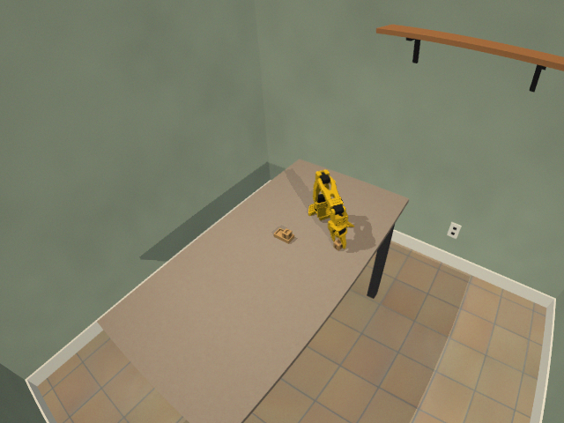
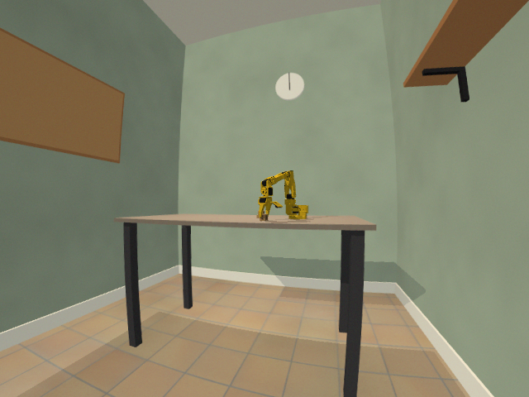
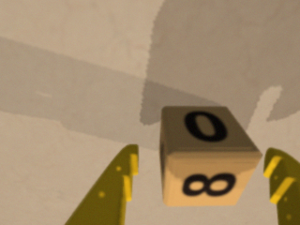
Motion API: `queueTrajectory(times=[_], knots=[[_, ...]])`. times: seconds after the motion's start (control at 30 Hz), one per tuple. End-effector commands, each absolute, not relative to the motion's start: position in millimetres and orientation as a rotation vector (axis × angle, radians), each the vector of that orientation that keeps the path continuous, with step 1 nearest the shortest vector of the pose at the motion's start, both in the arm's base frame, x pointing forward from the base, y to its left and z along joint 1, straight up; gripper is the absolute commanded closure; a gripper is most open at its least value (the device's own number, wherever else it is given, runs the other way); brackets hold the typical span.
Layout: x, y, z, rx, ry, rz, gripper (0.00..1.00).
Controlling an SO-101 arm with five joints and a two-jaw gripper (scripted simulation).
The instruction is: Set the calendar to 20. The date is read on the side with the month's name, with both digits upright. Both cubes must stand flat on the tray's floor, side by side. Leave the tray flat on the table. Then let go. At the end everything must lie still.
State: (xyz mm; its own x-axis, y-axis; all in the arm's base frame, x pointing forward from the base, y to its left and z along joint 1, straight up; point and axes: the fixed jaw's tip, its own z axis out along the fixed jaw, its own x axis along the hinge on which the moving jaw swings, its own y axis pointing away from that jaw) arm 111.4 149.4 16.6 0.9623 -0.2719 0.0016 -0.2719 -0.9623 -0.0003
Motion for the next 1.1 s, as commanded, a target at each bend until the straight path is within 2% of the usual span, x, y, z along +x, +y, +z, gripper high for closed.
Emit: queueTrajectory(times=[0.0, 0.63, 1.07], knots=[[114.2, 153.2, 19.5, -3.09, 0.417, -0.02, 0.68], [116.1, 160.0, 19.6, -3.09, 0.417, -0.019, 0.8], [116.7, 162.1, 19.5, -3.09, 0.417, -0.019, 0.84]])
